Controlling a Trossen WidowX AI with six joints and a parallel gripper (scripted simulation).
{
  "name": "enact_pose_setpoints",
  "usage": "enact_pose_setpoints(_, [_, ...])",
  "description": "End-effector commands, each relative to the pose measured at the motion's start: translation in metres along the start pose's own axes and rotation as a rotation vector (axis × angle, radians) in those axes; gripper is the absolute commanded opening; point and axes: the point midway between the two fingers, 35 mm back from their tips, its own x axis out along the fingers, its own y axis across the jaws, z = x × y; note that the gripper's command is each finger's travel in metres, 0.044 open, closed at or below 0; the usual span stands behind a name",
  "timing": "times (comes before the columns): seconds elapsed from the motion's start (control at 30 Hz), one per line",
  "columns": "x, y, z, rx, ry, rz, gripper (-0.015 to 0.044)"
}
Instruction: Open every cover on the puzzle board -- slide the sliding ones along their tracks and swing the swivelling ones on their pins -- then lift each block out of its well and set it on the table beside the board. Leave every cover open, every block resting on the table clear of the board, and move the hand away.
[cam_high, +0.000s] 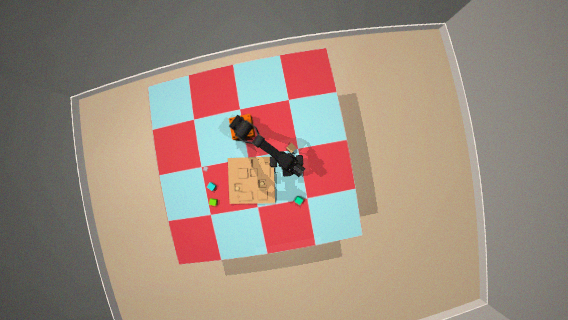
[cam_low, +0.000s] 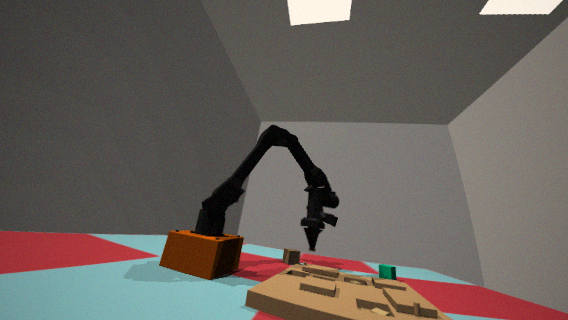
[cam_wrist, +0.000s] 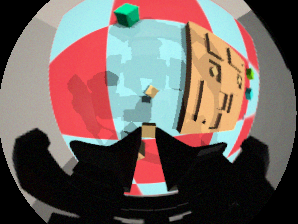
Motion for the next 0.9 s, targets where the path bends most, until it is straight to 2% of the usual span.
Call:
enact_pose_setpoints(0.0, [0.010,-0.002,-0.003,0.001,0.011,-0.008,0.0080])
enact_pose_setpoints(0.87, [0.052,-0.005,-0.005,0.001,0.011,-0.009,0.0080])
